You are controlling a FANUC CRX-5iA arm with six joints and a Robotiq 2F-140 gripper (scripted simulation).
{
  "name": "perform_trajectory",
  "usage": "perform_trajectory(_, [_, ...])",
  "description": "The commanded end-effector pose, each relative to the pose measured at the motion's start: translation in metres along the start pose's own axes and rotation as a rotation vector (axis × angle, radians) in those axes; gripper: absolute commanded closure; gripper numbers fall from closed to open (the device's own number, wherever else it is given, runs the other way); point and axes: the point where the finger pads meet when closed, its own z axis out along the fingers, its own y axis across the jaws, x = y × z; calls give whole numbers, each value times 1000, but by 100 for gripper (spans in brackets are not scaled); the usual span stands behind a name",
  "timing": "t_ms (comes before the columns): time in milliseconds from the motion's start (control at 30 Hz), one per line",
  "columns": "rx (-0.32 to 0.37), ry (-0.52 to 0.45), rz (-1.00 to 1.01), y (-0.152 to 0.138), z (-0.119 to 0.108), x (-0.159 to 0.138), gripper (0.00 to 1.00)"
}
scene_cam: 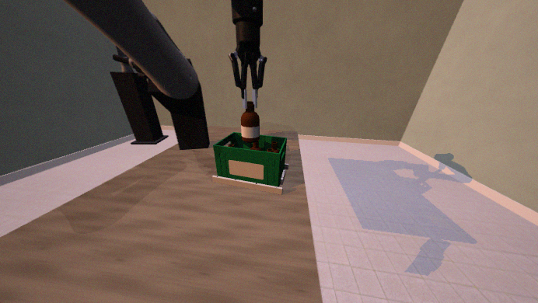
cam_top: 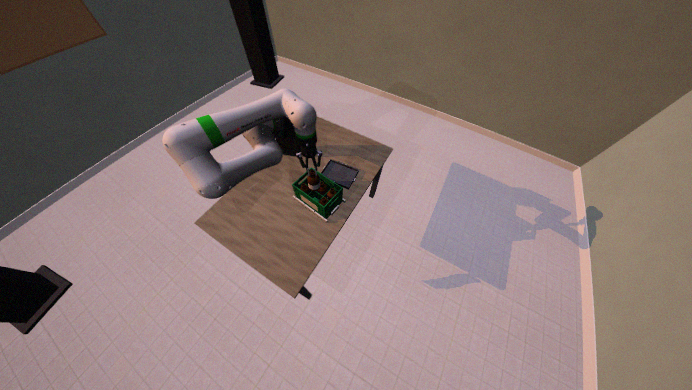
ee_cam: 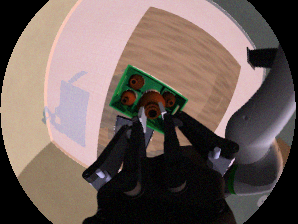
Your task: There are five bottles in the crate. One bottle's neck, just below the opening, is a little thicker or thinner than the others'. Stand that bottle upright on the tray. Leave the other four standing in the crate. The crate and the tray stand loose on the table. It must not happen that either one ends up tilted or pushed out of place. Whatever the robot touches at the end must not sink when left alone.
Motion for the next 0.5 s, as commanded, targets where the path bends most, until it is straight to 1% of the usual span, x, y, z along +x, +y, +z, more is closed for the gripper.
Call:
perform_trajectory(0, [1, 0, 0, -3, -1, -3, 90])
perform_trajectory(467, [1, 0, 0, -14, -1, -17, 90])
